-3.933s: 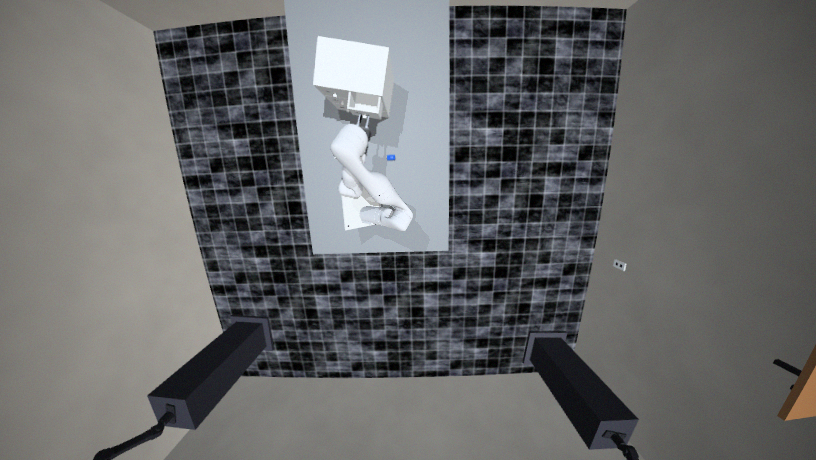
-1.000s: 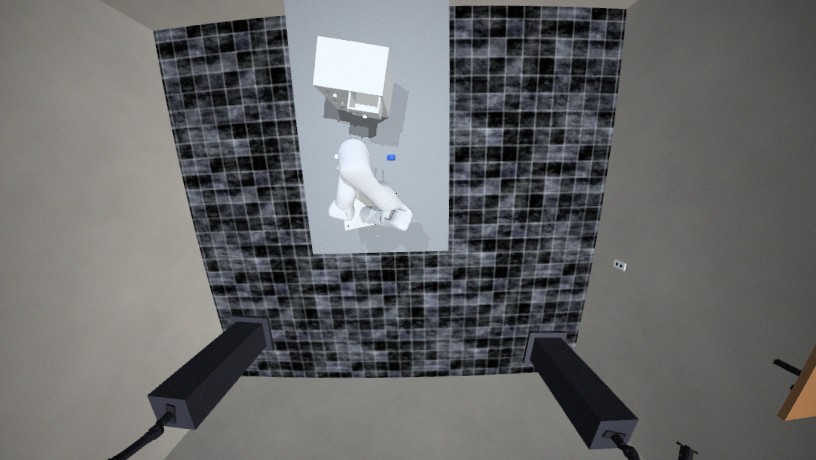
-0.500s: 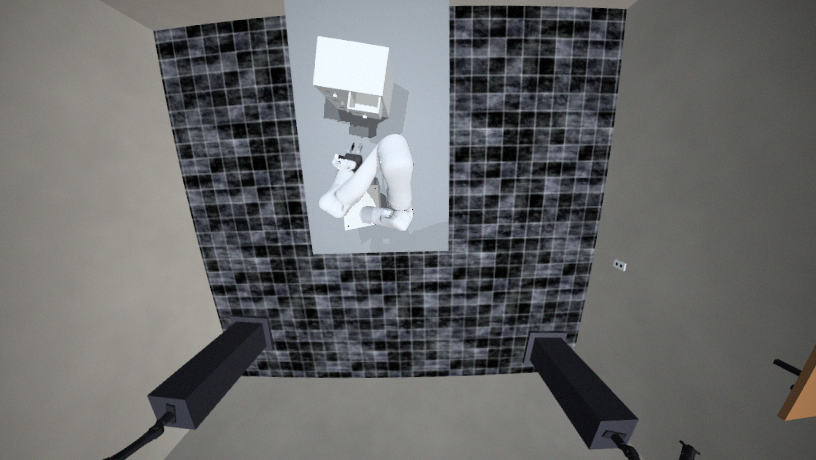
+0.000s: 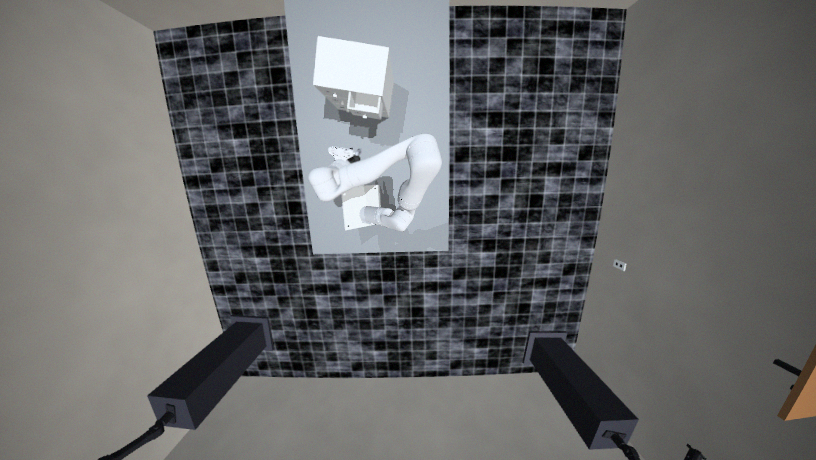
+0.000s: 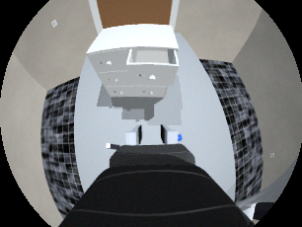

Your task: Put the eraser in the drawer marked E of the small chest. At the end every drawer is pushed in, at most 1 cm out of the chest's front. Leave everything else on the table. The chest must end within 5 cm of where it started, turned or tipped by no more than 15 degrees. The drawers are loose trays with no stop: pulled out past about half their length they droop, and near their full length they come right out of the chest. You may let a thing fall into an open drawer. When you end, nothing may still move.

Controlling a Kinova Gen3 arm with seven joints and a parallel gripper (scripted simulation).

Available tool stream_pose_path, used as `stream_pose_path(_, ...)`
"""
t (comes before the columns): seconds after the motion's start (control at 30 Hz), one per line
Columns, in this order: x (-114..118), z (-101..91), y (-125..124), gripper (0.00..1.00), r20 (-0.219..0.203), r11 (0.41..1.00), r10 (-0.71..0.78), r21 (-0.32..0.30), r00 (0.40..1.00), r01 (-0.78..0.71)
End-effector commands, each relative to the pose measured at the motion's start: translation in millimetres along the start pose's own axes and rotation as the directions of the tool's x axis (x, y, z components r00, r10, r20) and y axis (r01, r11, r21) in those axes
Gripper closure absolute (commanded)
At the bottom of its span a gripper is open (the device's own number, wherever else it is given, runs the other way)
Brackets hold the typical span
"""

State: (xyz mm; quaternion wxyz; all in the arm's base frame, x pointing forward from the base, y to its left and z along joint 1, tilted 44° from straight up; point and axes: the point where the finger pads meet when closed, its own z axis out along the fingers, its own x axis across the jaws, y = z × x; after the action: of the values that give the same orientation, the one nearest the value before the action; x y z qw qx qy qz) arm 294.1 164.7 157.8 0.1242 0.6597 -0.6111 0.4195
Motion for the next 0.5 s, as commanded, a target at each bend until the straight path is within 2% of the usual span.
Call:
stream_pose_path(0.0, 2, -4.1, -8, 0.33, 0.009, 0.998, 0.046, -0.051, 0.999, -0.045)
stream_pose_path(0.03, 2, -4.1, -8, 0.33, 0.009, 0.998, 0.046, -0.051, 0.999, -0.045)
stream_pose_path(0.3, 2, -23.2, -3, 0.33, 0.009, 0.968, 0.046, -0.246, 0.999, -0.042)
stream_pose_path(0.47, 2, -30.1, -1, 0.33, 0.009, 0.948, 0.046, -0.315, 0.999, -0.04)
